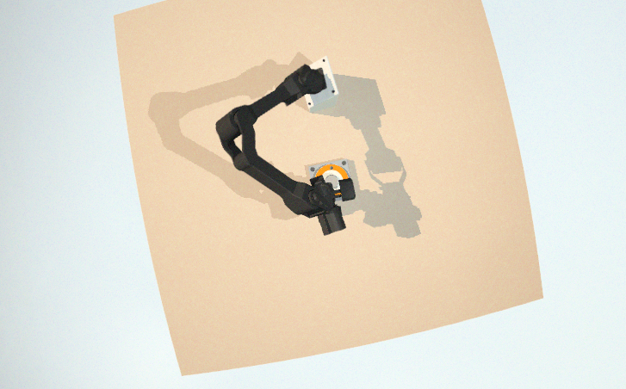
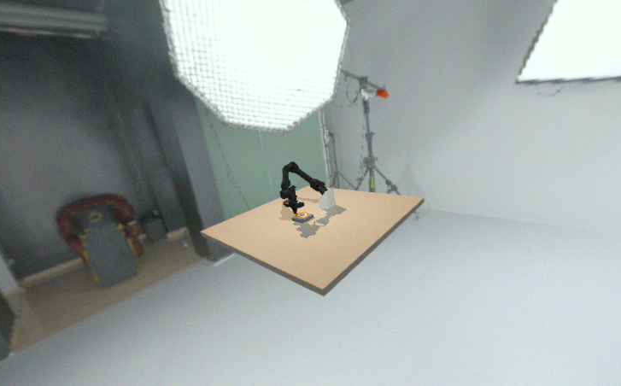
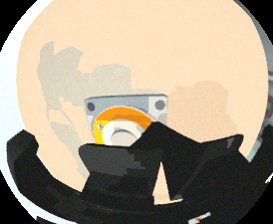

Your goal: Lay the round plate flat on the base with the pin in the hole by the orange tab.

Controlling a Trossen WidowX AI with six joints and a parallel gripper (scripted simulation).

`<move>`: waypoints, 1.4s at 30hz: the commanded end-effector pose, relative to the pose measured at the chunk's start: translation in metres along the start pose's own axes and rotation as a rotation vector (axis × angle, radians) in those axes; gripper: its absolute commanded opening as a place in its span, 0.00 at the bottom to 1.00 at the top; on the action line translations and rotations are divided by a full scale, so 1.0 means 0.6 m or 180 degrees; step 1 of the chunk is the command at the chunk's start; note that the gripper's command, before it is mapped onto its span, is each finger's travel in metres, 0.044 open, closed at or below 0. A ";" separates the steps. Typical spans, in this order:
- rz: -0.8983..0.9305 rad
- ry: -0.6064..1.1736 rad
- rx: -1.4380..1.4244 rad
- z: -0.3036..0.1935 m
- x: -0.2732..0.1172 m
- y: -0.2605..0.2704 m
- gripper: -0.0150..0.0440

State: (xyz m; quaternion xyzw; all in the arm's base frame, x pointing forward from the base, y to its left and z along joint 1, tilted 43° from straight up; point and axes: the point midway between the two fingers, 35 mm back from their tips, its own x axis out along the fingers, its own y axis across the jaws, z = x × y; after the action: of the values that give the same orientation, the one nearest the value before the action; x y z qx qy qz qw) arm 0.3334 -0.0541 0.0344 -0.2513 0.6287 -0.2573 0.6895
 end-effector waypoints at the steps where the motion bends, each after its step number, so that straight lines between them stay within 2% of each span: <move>1: -0.0014 0.0020 -0.0022 -0.010 0.002 -0.006 0.25; 24: -0.0014 0.0021 -0.0024 -0.032 0.004 -0.015 0.25; 34: -0.0008 0.0022 -0.0025 -0.033 -0.066 -0.013 0.25; 42: -0.0016 0.0012 -0.0049 -0.031 -0.052 -0.012 0.25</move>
State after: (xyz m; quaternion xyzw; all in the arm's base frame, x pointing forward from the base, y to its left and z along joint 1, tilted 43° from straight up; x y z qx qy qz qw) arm 0.3124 -0.0386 0.0611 -0.2555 0.6301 -0.2565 0.6869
